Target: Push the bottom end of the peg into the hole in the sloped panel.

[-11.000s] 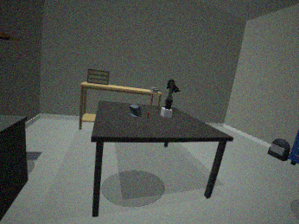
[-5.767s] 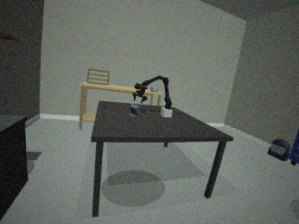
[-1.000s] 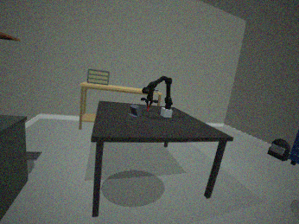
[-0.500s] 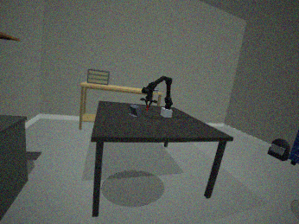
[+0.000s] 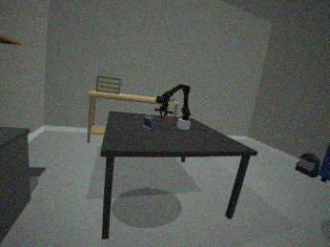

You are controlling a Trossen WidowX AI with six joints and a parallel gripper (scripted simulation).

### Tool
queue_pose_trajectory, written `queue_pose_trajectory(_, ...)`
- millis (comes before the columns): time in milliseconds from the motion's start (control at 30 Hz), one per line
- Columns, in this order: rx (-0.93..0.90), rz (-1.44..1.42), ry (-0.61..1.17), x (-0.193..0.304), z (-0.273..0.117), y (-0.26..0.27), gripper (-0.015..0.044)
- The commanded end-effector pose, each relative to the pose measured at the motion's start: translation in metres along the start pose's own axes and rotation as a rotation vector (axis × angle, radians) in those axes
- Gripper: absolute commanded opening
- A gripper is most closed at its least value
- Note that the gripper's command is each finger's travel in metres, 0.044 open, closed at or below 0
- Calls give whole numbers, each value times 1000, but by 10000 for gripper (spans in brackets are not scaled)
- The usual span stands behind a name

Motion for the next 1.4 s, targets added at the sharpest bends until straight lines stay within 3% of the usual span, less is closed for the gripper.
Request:
queue_pose_trajectory(0, 3, -30, 16, -2, 2, 0, 0)
queue_pose_trajectory(1367, -87, -349, 155, -22, 10, 18, 0)
Point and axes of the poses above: the point midway between the two fingers, 35 mm back from their tips, its own z axis out along the fingers, its own y axis across the jaws, x = y × z, the point moved 1 cm from there along -z, back along the fingers, and after that the axes turned 11 degrees about z, right-handed, at the moved point
